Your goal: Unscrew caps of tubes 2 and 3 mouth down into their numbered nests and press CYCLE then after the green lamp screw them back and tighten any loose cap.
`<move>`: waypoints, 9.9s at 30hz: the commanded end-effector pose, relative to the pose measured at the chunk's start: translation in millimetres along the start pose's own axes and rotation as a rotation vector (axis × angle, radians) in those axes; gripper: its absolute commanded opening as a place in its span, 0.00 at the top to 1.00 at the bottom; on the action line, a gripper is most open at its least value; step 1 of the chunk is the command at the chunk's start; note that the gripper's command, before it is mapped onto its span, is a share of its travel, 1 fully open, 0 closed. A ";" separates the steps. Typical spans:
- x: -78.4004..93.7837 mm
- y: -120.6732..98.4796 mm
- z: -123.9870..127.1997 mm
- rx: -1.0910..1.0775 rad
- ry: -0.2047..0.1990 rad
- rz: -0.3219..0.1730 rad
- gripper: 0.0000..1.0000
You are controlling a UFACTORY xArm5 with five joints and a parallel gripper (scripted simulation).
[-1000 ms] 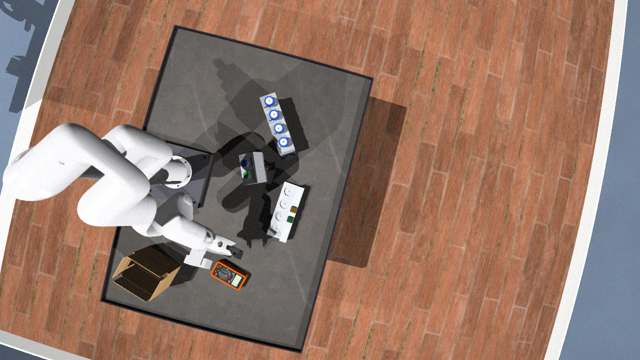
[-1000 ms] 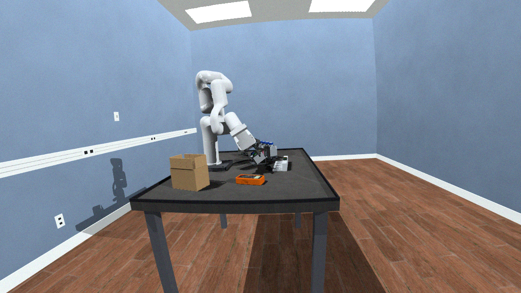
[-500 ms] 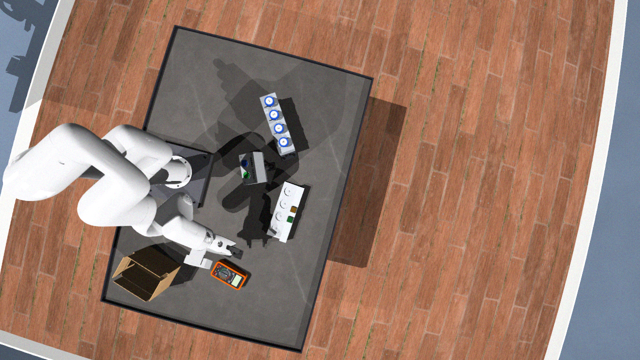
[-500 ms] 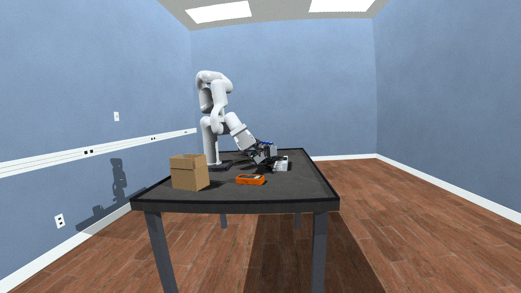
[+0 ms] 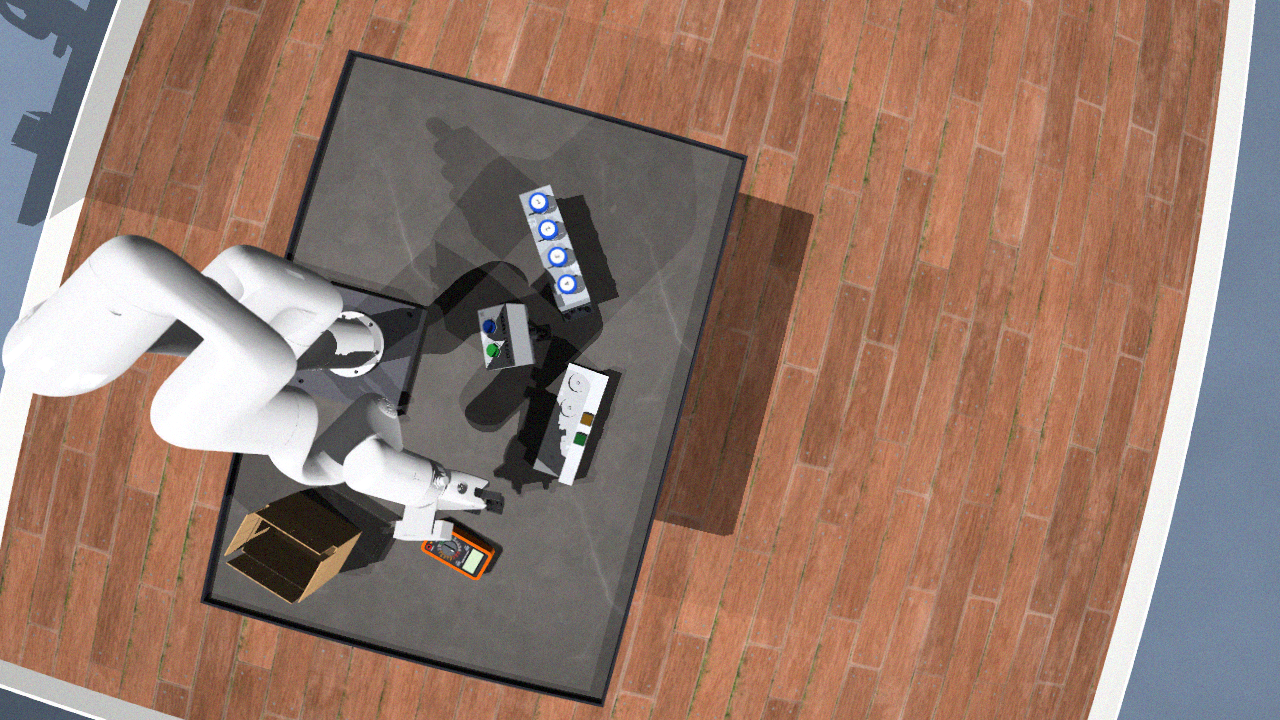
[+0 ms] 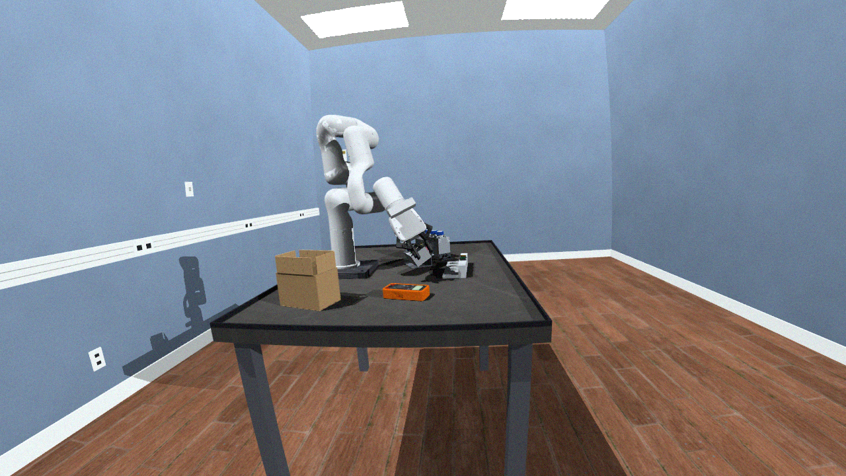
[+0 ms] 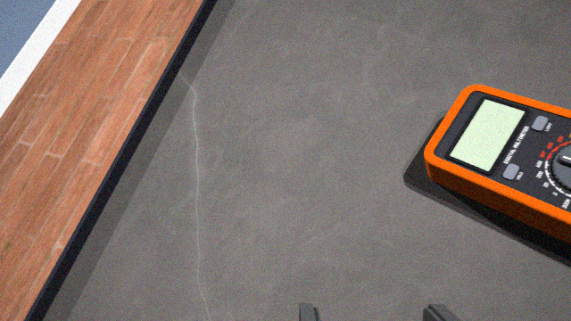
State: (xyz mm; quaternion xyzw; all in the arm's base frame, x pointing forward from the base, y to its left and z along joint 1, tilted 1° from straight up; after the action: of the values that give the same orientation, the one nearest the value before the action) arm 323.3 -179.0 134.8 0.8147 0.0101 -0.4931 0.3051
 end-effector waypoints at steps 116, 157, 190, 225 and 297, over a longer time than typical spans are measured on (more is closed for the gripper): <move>-112.9 -202.1 -227.0 -1.718 0.223 -0.651 0.54; -112.7 -202.0 -227.4 -2.288 0.452 -0.630 0.54; -112.6 -202.0 -227.7 -2.757 0.668 -0.572 0.54; -112.6 -202.2 -228.0 -3.213 0.913 -0.463 0.54; -167.4 -384.9 -249.4 -2.549 0.560 -0.615 0.54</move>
State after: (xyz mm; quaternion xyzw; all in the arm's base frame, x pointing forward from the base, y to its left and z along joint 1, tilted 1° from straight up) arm 313.6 306.9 164.1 0.0038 0.7069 -0.0035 0.7073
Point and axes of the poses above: the point where the finger pads meet when closed, its own x axis out along the fingers, its own z axis across the jaws, y = z × x, the point moved 5 cm from there along -x, back along the fingers, and after that the axes turned 8 degrees about -x, right-handed, at the moved point
